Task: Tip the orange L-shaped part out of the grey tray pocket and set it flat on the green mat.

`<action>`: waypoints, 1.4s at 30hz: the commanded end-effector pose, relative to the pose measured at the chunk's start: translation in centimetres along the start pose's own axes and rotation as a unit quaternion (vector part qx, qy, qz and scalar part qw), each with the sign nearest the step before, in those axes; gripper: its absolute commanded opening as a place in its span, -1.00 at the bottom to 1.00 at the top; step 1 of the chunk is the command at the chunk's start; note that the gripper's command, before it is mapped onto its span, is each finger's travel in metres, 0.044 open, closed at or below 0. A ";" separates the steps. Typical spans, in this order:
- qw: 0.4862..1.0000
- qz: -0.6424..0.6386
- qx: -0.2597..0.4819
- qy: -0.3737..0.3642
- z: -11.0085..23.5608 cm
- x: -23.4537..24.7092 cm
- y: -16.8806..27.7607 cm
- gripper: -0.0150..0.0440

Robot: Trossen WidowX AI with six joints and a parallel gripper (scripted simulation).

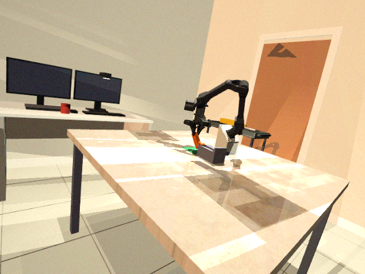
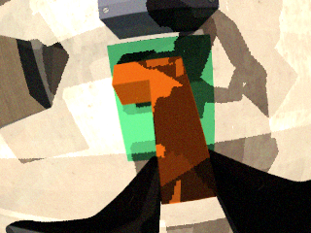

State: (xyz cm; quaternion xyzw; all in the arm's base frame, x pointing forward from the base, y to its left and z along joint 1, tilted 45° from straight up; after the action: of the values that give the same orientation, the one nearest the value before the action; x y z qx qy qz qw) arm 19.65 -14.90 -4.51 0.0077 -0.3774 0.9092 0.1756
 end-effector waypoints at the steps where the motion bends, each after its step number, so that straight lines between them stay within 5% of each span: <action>1: 1.000 -0.003 -0.002 0.000 -0.8 0.1 0.0 -0.49; 20: 1.000 0.000 -0.001 -0.002 -1.7 0.1 -0.1 -0.49; 30: 1.000 -0.001 -0.001 -0.001 -1.4 0.1 0.0 0.40; 35: 1.000 -0.003 0.000 -0.001 3.4 -0.3 0.1 0.84; 38: 1.000 -0.004 0.000 -0.001 6.8 0.0 0.0 0.86; 42: 1.000 -0.004 -0.001 -0.001 7.1 0.1 0.0 0.86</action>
State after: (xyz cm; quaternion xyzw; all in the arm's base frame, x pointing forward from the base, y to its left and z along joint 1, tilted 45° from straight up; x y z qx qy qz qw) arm 19.02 -19.37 -0.20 0.0033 -0.3740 0.9090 0.1840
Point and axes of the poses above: the point midway between the two fingers, 35 mm back from their tips, its own z axis back along the fingers, its own x axis across the jaws, y = z × x, the point moved 6 cm from there along z, back along the fingers, and after that the axes turned 5 degrees about -z, right-handed, at the moved point
